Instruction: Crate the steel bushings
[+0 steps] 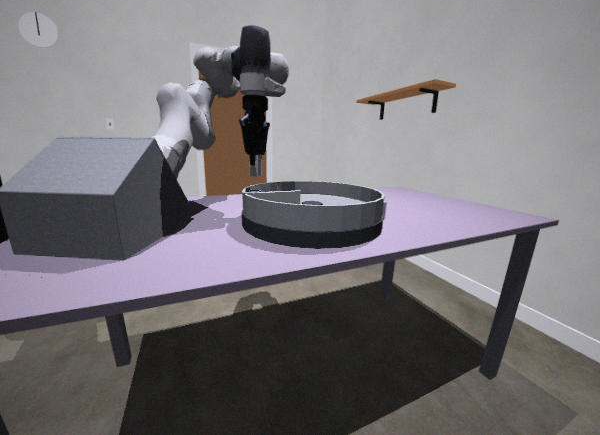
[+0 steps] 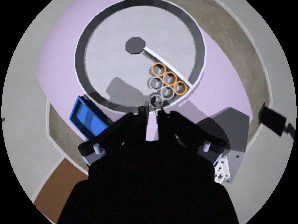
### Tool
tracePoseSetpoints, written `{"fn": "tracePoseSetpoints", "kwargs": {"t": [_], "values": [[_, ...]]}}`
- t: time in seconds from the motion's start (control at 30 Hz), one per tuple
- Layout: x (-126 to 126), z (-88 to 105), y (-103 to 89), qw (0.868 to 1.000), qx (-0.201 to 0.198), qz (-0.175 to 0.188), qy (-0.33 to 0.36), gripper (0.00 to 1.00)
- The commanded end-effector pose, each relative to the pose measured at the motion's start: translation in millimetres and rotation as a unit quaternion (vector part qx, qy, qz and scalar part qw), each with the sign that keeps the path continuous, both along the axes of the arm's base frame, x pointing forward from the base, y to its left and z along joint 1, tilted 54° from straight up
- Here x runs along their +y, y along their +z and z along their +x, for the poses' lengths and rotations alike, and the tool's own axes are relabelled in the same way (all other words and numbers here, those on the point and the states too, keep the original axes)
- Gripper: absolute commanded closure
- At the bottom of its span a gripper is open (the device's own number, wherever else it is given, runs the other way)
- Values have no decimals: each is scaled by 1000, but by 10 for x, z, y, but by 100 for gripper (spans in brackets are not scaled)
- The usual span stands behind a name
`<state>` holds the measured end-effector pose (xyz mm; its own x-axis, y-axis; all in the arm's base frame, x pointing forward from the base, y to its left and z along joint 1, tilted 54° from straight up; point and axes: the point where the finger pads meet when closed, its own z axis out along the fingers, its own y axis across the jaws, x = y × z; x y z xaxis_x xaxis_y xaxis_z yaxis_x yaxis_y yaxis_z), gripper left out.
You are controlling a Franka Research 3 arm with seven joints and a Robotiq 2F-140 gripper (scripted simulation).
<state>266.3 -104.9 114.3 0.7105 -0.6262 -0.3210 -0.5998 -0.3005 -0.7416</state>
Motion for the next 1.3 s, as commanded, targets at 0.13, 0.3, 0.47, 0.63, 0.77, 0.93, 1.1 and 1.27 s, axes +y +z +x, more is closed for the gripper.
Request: {"fn": "tracePoseSetpoints", "kwargs": {"t": [0.13, 0.3, 0.47, 0.63, 0.77, 0.93, 1.1, 1.27], "values": [[48, 10, -12, 994, -78, -42, 60, 90], [72, 10, -13, 992, -92, -49, 72, 90], [72, 10, -13, 992, -92, -50, 72, 90], [72, 10, -13, 992, -92, -50, 72, 90], [72, 10, -13, 992, -92, -50, 72, 90], [72, 10, -13, 992, -92, -50, 72, 90], [72, 10, -13, 992, -92, -50, 72, 90], [72, 10, -13, 992, -92, -50, 72, 90]]}}
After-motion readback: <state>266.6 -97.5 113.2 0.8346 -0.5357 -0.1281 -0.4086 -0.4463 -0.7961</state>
